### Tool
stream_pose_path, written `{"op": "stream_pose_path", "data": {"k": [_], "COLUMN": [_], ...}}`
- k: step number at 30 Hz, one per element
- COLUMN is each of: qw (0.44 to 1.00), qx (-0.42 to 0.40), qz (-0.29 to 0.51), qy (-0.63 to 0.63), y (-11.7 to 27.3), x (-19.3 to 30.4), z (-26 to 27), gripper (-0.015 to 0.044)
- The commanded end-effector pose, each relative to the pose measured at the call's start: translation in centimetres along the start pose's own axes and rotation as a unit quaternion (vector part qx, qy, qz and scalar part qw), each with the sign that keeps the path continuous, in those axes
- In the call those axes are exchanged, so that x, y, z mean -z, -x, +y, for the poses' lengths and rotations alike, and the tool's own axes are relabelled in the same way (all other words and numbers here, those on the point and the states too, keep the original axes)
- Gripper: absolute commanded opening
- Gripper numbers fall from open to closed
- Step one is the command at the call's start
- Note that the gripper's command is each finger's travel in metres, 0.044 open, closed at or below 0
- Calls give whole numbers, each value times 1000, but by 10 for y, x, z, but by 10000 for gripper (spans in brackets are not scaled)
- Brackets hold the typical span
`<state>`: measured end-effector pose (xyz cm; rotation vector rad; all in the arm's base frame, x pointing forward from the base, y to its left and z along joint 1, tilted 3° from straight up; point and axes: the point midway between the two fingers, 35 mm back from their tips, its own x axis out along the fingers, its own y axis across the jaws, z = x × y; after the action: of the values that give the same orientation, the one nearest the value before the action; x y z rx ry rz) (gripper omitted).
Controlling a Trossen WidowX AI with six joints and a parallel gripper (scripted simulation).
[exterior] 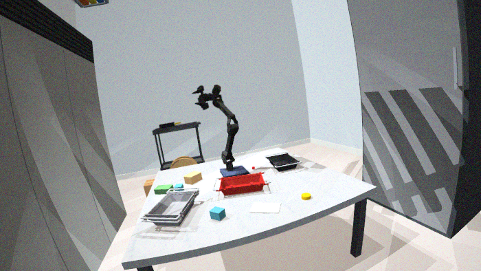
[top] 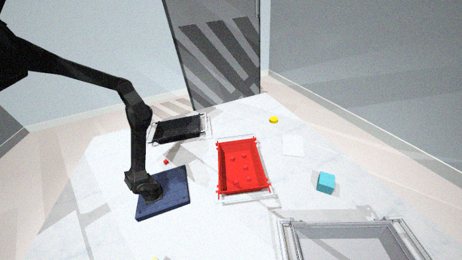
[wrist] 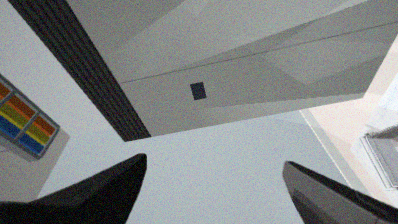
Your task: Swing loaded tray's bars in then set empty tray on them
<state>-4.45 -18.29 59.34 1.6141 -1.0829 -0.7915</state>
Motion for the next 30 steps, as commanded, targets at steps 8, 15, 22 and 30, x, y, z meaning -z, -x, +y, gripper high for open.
{"op": "stream_pose_path", "data": {"k": [8, 15, 22, 30], "qw": [1000, 998, 997, 995], "qx": [-2, -30, -34, 13], "qz": [2, 51, 72, 84], "qy": [-1, 14, 18, 49], "y": [-1, -39, -84, -156], "x": [0, -34, -53, -63], "z": [0, -3, -22, -73], "gripper": [190, 82, 82, 82]}}
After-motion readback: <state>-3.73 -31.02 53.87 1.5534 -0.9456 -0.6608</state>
